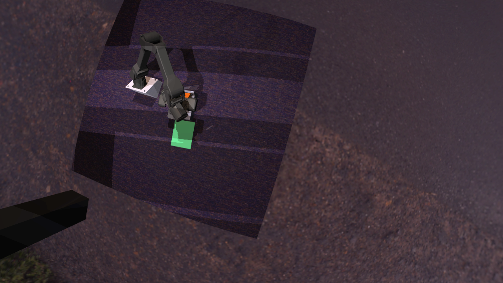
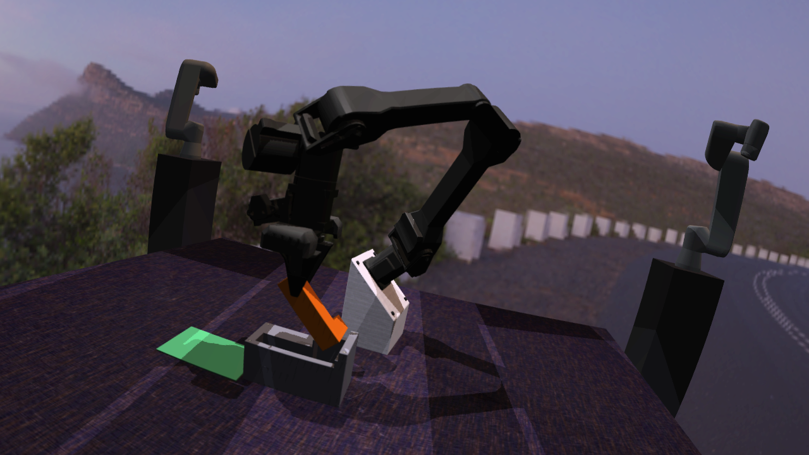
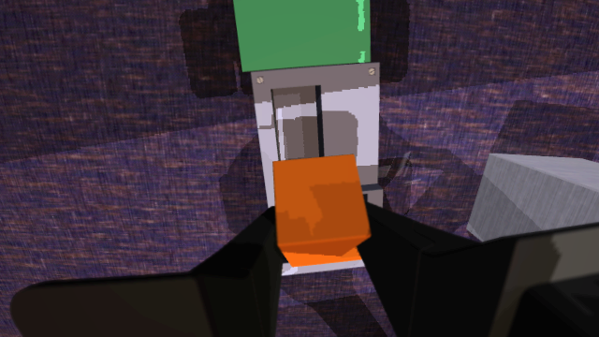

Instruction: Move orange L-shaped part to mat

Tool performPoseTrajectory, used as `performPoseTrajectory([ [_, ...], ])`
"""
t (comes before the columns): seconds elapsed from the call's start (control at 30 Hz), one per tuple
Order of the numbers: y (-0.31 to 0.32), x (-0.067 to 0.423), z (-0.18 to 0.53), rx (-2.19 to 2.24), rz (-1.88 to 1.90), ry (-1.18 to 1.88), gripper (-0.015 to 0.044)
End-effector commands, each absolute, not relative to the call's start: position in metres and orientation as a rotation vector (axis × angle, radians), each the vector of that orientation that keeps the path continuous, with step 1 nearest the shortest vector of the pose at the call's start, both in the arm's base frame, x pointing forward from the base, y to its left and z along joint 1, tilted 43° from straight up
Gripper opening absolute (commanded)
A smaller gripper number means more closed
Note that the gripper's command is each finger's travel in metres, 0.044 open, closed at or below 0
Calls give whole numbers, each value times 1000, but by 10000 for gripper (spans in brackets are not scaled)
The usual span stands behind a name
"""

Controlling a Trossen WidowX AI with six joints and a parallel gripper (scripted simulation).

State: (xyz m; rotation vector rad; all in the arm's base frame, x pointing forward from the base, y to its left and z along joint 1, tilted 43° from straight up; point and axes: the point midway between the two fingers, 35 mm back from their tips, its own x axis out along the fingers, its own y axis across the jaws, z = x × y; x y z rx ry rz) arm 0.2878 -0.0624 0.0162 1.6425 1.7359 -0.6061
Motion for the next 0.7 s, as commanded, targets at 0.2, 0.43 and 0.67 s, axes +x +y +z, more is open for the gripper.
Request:
performPoseTrajectory([
  [0.2, -69, 288, 22, 1640, -607, 1729, 0],
  [0.43, -78, 289, 16, 1640, -608, 1729, 0],
  [0.67, -99, 291, -7, 1639, -608, 1727, 0],
])
